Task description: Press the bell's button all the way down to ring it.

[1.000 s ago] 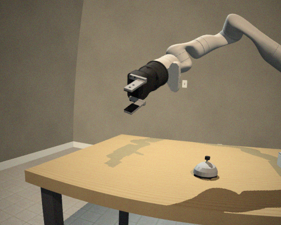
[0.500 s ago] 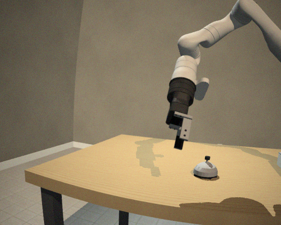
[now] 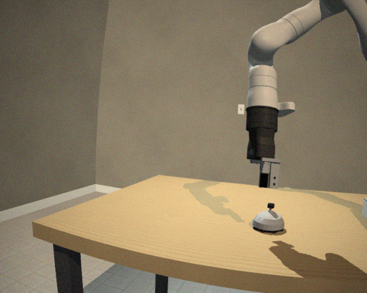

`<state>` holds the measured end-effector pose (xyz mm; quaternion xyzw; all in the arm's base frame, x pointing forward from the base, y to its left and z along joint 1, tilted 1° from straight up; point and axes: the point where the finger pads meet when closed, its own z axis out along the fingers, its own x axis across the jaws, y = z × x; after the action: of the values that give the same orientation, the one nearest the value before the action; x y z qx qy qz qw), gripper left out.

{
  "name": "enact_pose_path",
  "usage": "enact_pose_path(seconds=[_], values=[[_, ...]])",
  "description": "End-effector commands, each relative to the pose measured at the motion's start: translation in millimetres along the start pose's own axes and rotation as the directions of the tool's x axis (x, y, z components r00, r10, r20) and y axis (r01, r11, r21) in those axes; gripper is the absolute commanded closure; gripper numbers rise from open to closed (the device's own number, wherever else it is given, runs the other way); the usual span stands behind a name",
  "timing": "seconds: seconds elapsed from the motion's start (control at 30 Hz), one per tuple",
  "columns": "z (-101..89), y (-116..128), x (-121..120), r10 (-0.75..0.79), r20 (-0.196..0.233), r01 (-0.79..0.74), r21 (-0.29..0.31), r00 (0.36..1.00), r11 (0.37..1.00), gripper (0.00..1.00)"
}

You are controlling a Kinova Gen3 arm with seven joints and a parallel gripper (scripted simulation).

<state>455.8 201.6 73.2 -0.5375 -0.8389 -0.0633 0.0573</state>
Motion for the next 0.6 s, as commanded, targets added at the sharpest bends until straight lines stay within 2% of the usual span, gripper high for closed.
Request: enact_pose_path(seconds=[0.0, 0.1, 0.23, 0.47, 0.57], values=[[-12.7, -14.0, -5.6, -0.025, 0.073, 0.023, 0.025, 0.997, 0.999, 0.00], [-20.0, -23.8, -19.7, -0.032, 0.125, 0.027, 0.043, 0.992, 0.999, 0.00], [-27.1, -31.9, -31.8, -0.037, 0.169, 0.028, 0.058, 0.985, 0.998, 0.00], [-31.0, -34.7, -37.9, -0.041, 0.191, 0.030, 0.062, 0.981, 0.998, 0.00], [-31.0, -34.1, -36.7, -0.041, 0.188, 0.030, 0.061, 0.981, 0.998, 0.00]])
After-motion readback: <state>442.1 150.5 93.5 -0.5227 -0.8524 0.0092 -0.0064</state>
